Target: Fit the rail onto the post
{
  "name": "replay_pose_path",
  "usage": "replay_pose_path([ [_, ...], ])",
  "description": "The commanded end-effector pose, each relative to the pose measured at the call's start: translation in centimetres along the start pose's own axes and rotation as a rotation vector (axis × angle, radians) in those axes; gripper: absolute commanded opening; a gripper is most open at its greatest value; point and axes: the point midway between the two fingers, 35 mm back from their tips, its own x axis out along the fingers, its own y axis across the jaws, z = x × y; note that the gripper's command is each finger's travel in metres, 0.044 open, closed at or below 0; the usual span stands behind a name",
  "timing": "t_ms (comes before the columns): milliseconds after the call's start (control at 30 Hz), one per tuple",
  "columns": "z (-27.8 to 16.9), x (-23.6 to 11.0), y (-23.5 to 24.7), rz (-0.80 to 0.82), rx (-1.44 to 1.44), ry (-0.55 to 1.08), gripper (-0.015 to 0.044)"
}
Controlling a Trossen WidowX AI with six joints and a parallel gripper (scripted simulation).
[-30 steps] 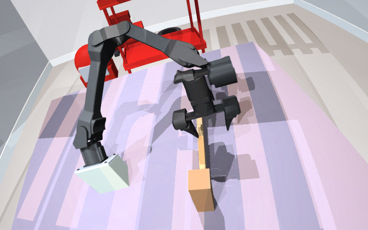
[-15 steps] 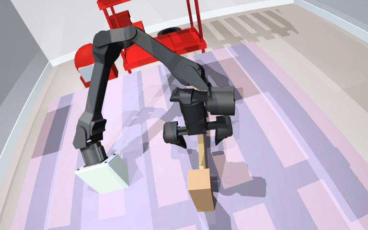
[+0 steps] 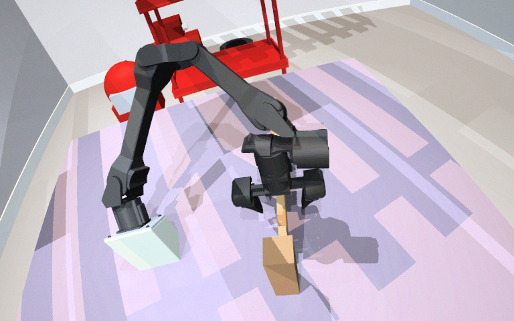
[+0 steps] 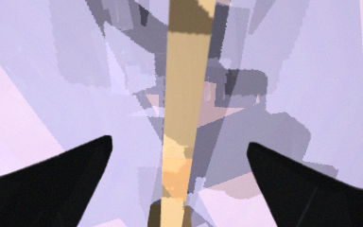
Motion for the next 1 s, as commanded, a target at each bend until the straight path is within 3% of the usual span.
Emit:
replay_pose_path([
  [0, 0.0, 0.7, 0.1, 0.004, 0.004, -0.003, 0.0440],
  [733, 0.1, 4.1, 0.3, 0.005, 0.004, -0.007, 0.0440],
  [967, 0.1, 4.1, 0.3, 0.005, 0.004, -0.007, 0.0256],
])
